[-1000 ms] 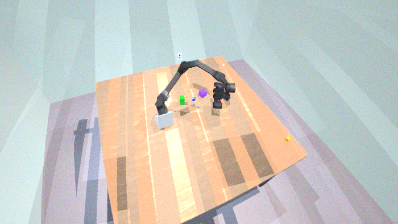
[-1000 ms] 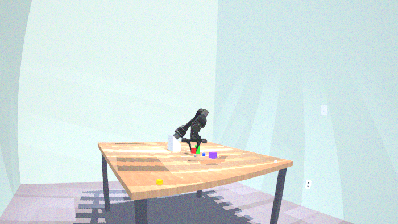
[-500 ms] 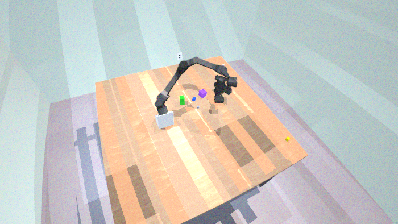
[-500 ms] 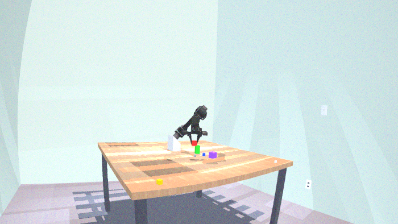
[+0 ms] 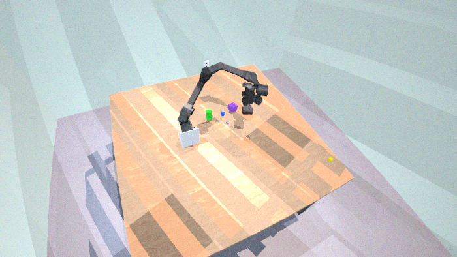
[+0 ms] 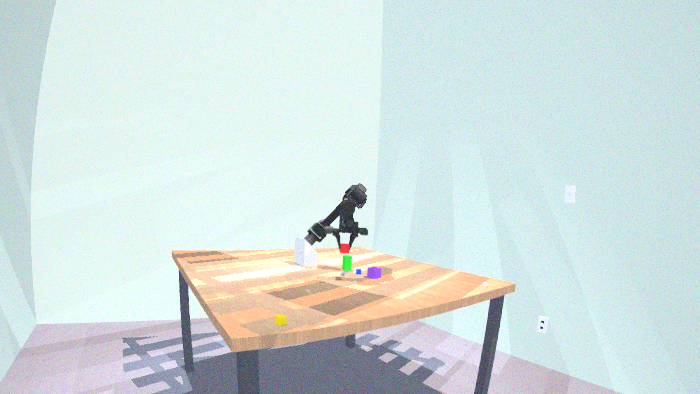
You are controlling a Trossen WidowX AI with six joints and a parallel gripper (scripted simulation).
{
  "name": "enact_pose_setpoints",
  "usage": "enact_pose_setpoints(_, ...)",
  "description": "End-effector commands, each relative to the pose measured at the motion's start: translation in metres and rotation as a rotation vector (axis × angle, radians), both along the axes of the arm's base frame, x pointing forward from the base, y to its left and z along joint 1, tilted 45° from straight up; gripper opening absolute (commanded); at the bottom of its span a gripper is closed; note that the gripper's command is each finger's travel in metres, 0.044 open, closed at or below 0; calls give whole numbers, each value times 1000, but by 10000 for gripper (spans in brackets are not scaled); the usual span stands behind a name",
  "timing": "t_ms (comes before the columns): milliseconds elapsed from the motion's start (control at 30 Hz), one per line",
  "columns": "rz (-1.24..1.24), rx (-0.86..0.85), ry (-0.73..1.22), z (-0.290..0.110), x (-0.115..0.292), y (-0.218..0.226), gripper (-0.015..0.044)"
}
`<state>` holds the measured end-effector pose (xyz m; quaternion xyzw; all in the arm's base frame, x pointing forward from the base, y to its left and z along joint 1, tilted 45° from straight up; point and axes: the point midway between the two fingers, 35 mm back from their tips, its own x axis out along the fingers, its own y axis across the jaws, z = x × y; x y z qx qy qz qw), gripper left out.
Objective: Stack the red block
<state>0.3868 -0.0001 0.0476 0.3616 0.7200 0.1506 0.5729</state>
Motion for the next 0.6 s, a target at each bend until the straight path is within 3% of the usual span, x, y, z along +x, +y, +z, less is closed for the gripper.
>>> enact_pose_setpoints(0, -3, 0, 3, 16, -14, 7, 0)
enact_pose_setpoints(567, -4, 1, 8, 60, -73, 33, 0)
